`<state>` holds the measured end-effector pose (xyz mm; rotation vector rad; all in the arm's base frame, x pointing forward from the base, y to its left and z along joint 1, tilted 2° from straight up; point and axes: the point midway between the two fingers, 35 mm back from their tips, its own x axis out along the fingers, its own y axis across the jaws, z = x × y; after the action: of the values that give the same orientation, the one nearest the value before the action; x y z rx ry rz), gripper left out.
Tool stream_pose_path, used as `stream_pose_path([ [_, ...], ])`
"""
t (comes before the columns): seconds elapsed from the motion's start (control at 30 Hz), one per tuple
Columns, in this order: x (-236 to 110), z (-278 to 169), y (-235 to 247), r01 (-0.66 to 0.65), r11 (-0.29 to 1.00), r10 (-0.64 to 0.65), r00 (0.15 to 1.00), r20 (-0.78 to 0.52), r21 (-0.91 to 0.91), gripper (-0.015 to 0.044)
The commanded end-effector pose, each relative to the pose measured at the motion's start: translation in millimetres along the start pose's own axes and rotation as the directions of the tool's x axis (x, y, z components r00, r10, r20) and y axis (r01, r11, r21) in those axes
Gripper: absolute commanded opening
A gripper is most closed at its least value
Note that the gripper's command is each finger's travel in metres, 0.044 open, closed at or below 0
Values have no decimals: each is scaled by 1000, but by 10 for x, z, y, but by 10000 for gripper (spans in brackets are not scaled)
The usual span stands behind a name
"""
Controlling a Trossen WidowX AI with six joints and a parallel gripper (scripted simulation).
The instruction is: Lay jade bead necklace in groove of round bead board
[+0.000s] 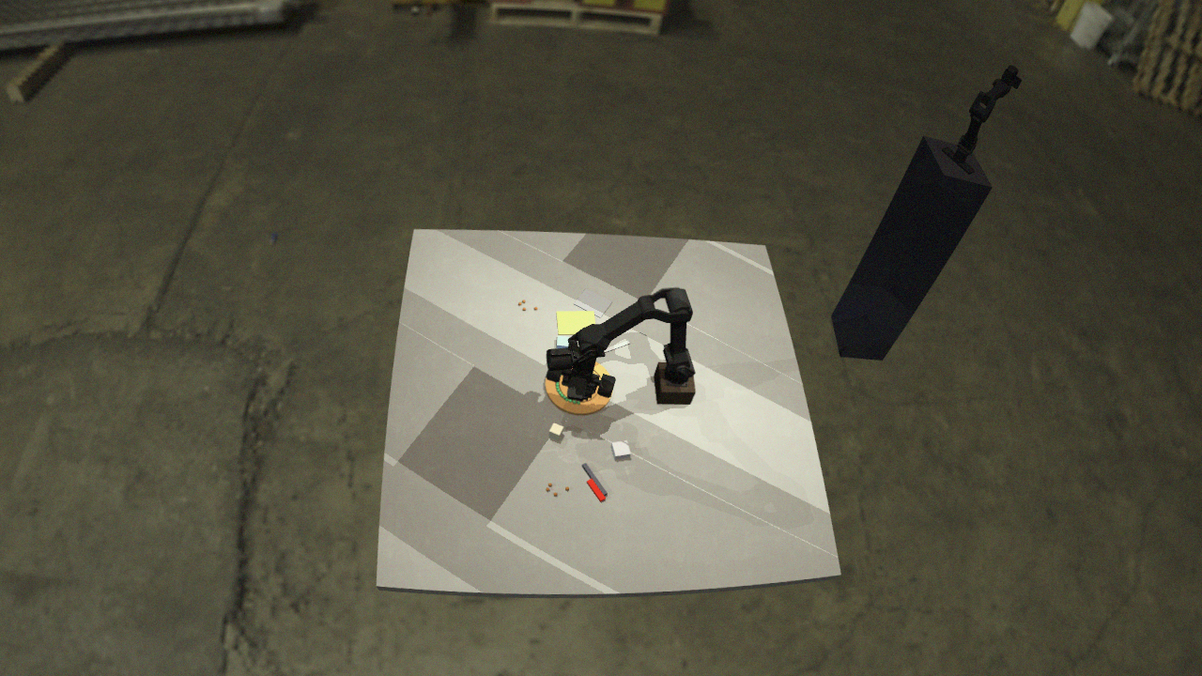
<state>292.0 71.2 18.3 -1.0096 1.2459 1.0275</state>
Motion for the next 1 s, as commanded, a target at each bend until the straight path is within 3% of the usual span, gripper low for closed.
stream_pose_path([
  [0.0,72,-10,20,-8,1000,8,1000,-4,-1,120],
  [0.73,300,-27,50,-17,1000,17,1000,-8,-4,120],
  [0.87,281,-20,31,-12,1000,12,1000,-6,-2,15],
  [0.97,281,-20,31,-12,1000,12,1000,-6,-2,0],
])
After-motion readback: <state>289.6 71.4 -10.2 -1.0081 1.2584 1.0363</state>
